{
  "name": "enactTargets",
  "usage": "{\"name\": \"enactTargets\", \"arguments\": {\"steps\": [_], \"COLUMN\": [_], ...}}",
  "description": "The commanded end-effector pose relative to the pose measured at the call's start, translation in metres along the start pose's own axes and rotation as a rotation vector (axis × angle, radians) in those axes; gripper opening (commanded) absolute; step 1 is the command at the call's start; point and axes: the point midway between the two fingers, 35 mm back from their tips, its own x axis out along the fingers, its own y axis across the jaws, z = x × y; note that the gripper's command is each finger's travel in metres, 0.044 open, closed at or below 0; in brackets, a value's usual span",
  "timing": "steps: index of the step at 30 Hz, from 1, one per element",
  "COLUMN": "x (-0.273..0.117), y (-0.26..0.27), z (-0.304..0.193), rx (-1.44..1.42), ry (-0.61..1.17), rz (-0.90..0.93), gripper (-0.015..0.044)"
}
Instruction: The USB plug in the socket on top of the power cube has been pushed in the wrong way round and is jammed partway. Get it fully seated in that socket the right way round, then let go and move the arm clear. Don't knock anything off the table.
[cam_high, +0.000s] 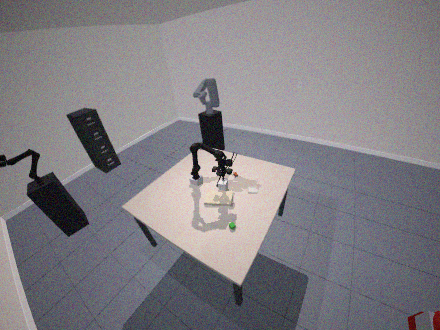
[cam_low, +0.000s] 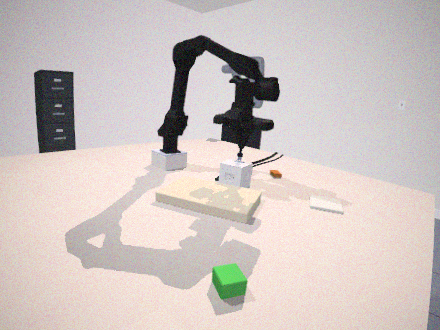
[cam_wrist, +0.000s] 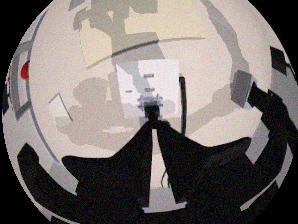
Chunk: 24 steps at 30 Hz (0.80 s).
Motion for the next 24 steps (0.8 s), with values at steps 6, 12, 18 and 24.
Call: {"name": "enactTargets", "arguments": {"steps": [6, 12, 18, 24], "x": [0.0016, 0.0023, 0.003, 0.0037], "y": [0.0003, 0.0003, 0.0003, 0.0003], "z": [-0.0006, -0.0006, -0.0005, -0.0004], "rx": [-0.004, -0.004, -0.004, -0.004], "ry": [0.006, 0.006, 0.006, 0.006], "rz": [0.001, 0.001, 0.001, 0.001], "gripper": [0.0, 0.0, 0.0, 0.0]}}
